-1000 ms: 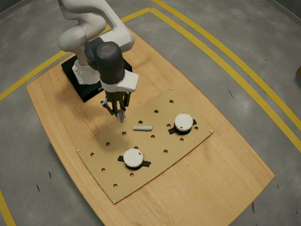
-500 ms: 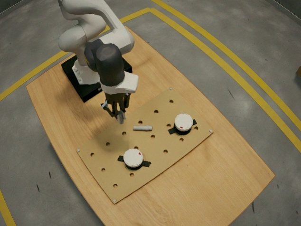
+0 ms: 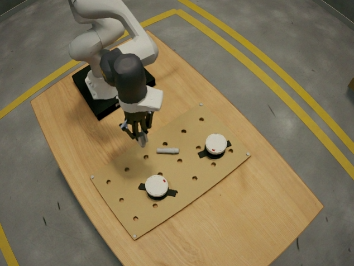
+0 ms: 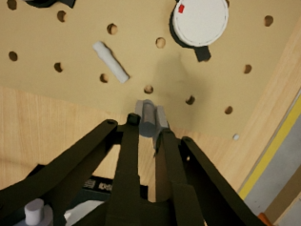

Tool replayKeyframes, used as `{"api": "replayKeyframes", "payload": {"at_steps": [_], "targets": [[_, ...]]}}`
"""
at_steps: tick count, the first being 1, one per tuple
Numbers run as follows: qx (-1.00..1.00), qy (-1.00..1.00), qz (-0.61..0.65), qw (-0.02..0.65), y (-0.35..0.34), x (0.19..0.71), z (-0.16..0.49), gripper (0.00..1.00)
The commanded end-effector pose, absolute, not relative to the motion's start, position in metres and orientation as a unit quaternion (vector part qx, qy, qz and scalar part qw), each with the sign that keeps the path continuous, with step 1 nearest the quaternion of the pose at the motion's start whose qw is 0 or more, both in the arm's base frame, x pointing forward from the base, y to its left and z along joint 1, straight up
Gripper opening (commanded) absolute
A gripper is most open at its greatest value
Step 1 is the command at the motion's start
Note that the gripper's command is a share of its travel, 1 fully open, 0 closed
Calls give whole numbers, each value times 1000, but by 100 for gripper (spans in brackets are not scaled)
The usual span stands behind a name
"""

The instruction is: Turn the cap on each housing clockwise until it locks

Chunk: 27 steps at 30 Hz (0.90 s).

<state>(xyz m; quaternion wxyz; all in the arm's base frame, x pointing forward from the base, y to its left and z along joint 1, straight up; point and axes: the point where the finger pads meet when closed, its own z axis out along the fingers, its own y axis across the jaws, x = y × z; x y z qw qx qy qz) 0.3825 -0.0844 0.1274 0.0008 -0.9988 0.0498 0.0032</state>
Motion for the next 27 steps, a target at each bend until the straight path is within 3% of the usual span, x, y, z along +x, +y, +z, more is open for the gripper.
{"api": "replayKeyframes", "payload": {"at_steps": [1,27], "targets": [[-999,45,0,0,-85,384,123,10],[-999,45,0,0,-85,385,83,10]]}}
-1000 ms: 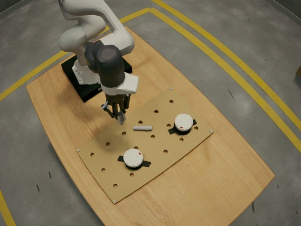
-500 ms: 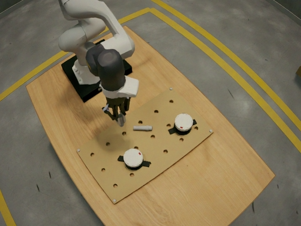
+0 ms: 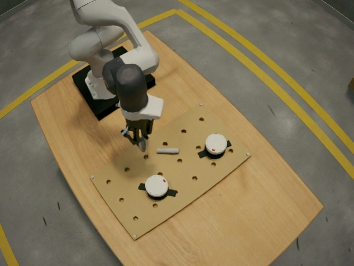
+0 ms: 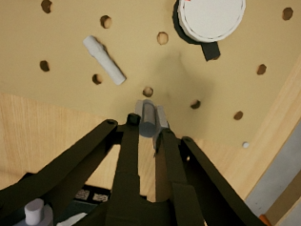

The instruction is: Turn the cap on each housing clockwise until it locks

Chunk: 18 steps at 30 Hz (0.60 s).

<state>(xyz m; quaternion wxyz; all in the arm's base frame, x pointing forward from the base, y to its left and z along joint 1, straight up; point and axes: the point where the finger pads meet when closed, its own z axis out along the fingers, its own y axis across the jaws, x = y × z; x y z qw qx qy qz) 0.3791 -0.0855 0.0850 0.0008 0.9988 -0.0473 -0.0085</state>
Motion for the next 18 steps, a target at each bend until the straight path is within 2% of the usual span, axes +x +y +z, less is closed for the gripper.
{"api": "replayKeyframes", "payload": {"at_steps": [1,18], "targets": [[999,-45,0,0,-85,385,83,10],[999,-45,0,0,-85,385,60,10]]}}
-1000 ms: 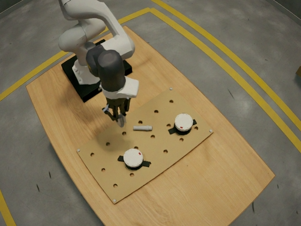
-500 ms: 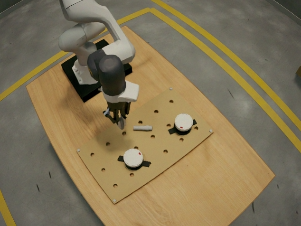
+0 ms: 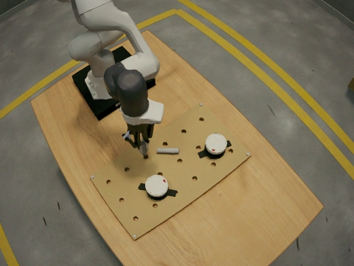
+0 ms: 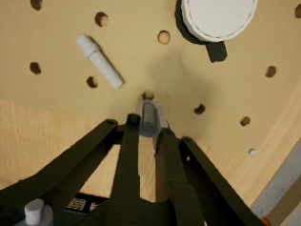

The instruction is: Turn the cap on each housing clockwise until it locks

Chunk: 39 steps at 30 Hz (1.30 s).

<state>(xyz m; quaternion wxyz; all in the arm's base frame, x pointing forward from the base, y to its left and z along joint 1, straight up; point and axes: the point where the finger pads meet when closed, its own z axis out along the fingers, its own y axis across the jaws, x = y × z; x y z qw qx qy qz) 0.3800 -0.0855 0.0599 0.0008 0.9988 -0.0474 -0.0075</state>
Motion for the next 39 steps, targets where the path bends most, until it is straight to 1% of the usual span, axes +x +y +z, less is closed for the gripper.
{"api": "replayKeyframes", "payload": {"at_steps": [1,15,39], "targets": [[999,-45,0,0,-85,385,58,10],[999,-45,0,0,-85,385,44,10],[999,-45,0,0,-85,385,39,10]]}}
